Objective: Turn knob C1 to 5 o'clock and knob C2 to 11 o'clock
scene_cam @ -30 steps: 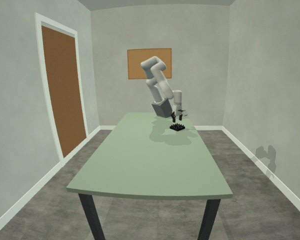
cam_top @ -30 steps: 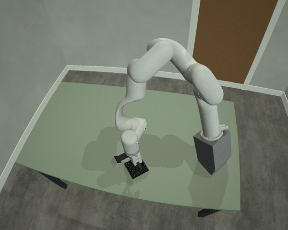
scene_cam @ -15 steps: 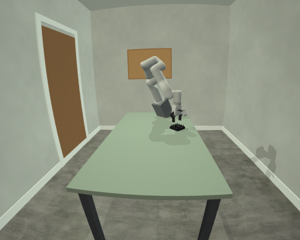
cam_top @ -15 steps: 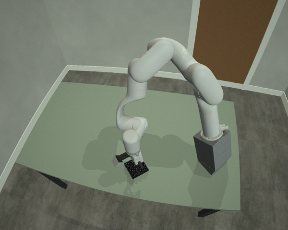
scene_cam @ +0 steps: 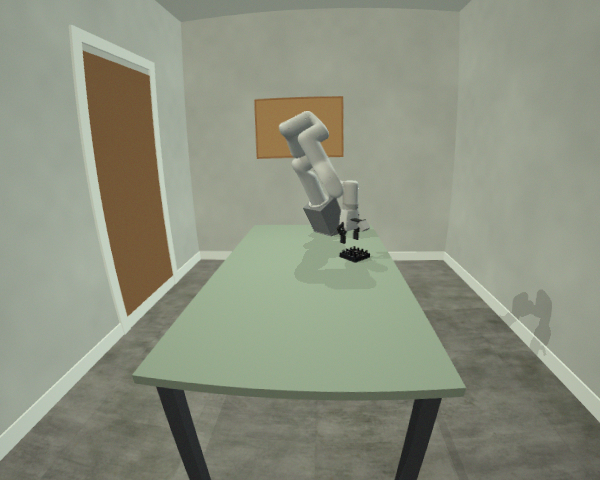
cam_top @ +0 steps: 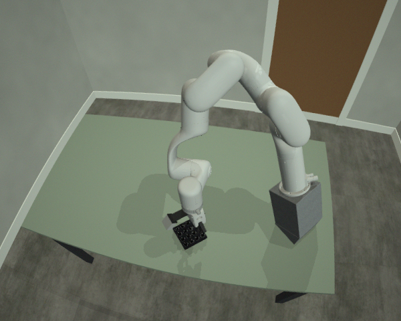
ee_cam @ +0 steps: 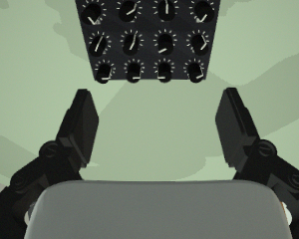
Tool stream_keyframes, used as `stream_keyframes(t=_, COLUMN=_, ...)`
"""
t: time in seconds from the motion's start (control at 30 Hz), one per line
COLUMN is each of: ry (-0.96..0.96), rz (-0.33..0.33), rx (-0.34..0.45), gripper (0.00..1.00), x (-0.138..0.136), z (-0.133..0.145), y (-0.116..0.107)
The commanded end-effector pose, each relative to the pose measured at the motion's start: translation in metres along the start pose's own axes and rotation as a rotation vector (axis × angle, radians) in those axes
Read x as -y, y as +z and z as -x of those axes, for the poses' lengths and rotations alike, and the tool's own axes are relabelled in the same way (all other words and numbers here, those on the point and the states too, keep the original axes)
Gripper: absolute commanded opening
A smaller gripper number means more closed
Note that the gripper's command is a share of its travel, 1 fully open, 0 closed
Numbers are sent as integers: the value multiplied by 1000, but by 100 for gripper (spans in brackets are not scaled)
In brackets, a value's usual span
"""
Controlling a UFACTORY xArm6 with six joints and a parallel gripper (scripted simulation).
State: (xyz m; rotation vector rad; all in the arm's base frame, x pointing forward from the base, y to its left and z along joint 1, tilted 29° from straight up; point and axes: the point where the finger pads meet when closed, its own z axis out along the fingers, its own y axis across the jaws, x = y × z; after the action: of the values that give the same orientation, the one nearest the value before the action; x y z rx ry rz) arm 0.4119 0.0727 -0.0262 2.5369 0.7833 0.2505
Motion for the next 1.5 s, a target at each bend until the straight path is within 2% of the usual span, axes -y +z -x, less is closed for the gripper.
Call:
stream_keyframes(t=0.0, ry=0, rz=1, rx=-3, gripper=100, x=0, z=4, y=-1)
stream_keyframes(t=0.4, ry=0, rz=1, rx=-3, gripper=100, x=0, z=17, y=0)
stream_keyframes(t=1.47, ry=0, rz=1, rx=-3, gripper=100, x=0, z=18, y=0)
